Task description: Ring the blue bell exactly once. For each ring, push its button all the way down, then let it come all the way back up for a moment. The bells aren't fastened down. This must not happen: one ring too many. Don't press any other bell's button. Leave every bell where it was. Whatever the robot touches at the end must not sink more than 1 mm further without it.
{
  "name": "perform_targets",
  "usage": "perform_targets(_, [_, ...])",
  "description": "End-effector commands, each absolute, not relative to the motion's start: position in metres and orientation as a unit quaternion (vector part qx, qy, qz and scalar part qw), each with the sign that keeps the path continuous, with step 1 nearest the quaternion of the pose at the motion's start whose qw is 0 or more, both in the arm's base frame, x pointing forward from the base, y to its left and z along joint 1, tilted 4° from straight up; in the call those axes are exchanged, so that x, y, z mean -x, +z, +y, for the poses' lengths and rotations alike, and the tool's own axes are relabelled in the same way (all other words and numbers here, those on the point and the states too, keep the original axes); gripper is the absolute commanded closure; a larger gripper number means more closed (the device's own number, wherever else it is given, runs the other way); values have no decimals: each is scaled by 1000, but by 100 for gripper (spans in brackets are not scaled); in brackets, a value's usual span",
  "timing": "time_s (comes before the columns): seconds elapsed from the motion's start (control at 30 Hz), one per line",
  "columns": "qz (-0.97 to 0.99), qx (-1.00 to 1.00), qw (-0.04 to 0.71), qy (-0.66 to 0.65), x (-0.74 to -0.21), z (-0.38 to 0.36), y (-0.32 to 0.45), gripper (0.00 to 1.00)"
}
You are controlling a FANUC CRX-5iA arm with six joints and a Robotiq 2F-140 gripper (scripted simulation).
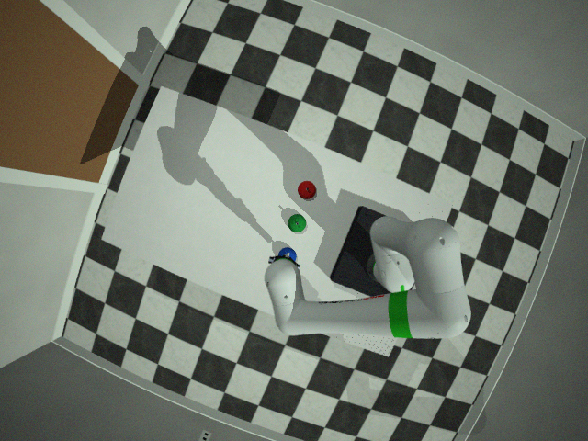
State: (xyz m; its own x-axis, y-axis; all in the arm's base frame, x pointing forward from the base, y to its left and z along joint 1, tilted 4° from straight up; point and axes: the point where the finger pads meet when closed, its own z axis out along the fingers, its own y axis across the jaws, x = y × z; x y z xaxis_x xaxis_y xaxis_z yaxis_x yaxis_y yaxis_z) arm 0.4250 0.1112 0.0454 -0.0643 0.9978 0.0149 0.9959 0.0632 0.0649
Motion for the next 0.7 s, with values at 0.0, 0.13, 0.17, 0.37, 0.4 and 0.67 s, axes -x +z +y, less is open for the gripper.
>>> perform_targets(0.0, [729, -684, 17, 29, -425, 111, 45, 100])
perform_targets(0.13, [729, -684, 17, 29, -425, 111, 45, 100])
perform_targets(0.17, [729, -684, 17, 29, -425, 111, 45, 100])
perform_targets(0.37, [729, -684, 17, 29, -425, 111, 46, 100])
perform_targets(0.4, [729, -684, 17, 29, -425, 111, 46, 100])
perform_targets(0.67, [729, -684, 17, 29, -424, 111, 55, 100])
